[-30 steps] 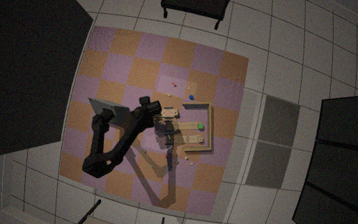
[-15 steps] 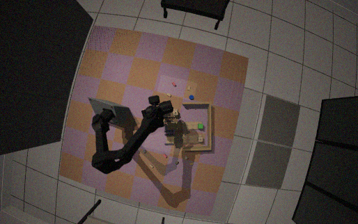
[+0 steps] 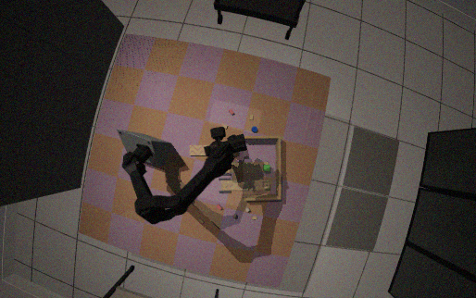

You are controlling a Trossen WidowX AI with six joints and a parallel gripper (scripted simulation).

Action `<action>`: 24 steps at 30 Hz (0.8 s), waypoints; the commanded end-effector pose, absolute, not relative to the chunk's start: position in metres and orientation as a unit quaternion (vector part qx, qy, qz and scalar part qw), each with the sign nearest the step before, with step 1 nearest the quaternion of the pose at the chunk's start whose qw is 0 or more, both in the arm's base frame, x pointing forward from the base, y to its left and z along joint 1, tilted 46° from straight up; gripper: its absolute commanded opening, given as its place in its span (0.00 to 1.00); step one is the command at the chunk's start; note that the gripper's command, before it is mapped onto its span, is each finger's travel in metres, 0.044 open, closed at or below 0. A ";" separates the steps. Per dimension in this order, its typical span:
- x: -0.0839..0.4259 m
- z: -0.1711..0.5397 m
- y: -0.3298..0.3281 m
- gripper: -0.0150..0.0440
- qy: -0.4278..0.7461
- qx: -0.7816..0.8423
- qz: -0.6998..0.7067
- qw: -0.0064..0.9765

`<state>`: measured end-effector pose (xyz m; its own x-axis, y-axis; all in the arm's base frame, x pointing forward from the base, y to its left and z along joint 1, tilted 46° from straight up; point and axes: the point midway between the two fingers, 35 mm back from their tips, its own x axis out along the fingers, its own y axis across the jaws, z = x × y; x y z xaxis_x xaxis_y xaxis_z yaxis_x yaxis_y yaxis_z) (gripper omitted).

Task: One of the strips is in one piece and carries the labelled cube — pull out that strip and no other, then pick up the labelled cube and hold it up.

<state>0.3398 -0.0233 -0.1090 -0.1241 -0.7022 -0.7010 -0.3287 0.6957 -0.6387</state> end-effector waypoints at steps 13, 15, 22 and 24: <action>0.392 -0.113 -0.024 0.91 0.730 -0.354 -0.168 0.560; 0.392 -0.115 -0.026 0.82 0.730 -0.354 -0.168 0.560; 0.391 -0.123 -0.034 0.68 0.730 -0.354 -0.167 0.560; 0.391 -0.125 -0.037 0.68 0.730 -0.354 -0.167 0.560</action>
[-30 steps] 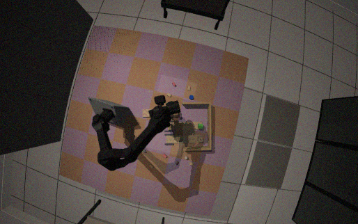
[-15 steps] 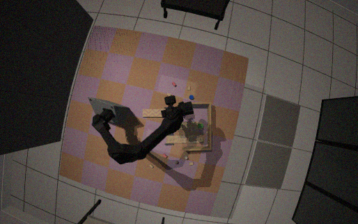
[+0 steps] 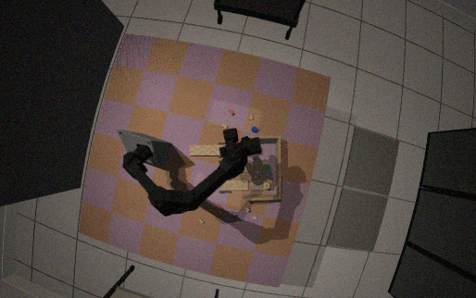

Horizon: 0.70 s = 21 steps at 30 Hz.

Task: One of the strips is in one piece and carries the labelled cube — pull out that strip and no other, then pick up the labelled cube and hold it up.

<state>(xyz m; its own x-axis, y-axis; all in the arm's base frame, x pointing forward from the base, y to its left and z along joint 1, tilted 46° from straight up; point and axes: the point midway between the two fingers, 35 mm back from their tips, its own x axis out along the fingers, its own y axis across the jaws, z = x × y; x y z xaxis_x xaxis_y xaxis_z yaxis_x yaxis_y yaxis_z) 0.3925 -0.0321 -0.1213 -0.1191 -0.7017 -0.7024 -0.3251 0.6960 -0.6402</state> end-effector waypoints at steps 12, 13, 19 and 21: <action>0.388 -0.139 -0.051 0.68 0.730 -0.355 -0.168 0.559; 0.388 -0.140 -0.052 0.68 0.730 -0.355 -0.168 0.559; 0.386 -0.147 -0.059 0.68 0.730 -0.355 -0.168 0.559; 0.385 -0.149 -0.061 0.68 0.730 -0.355 -0.168 0.559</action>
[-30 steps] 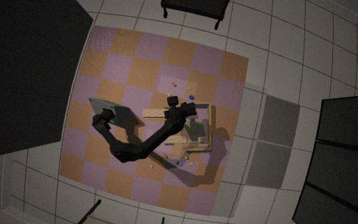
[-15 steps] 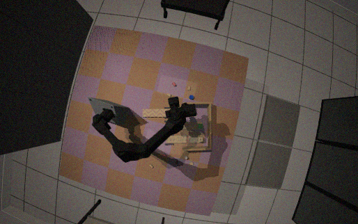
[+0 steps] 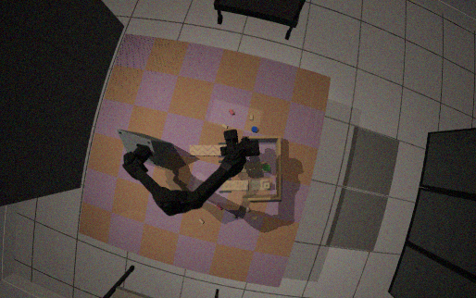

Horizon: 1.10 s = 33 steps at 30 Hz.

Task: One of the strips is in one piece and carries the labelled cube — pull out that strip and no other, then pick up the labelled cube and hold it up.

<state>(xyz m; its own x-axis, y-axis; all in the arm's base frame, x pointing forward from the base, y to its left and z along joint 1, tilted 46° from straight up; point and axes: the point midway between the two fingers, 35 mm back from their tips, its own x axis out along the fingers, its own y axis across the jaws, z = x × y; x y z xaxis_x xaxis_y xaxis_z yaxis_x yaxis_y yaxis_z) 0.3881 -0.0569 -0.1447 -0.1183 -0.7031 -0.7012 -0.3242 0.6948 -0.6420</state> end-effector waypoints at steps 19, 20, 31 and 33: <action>0.384 -0.147 -0.060 0.25 0.730 -0.352 -0.169 0.561; 0.382 -0.145 -0.058 0.25 0.730 -0.352 -0.168 0.561; 0.348 -0.119 -0.038 0.25 0.731 -0.354 -0.167 0.559; 0.341 -0.114 -0.035 0.25 0.731 -0.354 -0.167 0.559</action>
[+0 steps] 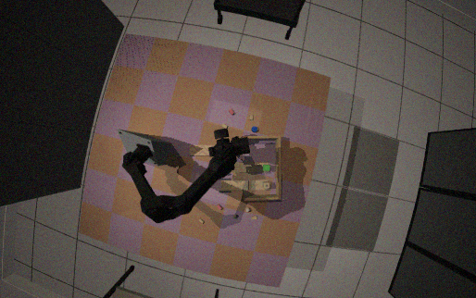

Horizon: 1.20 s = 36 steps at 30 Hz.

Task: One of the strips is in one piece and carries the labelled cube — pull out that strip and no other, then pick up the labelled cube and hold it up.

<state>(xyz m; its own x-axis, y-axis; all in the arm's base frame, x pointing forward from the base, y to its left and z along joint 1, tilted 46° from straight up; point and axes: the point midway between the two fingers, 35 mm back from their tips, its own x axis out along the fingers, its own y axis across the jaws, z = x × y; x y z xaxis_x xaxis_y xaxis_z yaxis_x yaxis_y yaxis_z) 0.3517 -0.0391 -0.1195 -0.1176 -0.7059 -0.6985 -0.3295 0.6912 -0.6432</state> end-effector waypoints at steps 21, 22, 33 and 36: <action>0.290 -0.101 -0.033 0.25 0.732 -0.355 -0.167 0.557; 0.290 -0.100 -0.032 0.25 0.732 -0.355 -0.167 0.557; 0.294 -0.075 -0.007 0.25 0.732 -0.354 -0.166 0.558; 0.294 -0.075 -0.007 0.25 0.732 -0.354 -0.166 0.558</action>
<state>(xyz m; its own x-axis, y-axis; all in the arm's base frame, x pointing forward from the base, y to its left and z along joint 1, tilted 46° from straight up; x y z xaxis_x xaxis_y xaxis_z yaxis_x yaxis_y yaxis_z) 0.2946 -0.0076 -0.0760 -0.1234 -0.7067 -0.6967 -0.3378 0.6900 -0.6401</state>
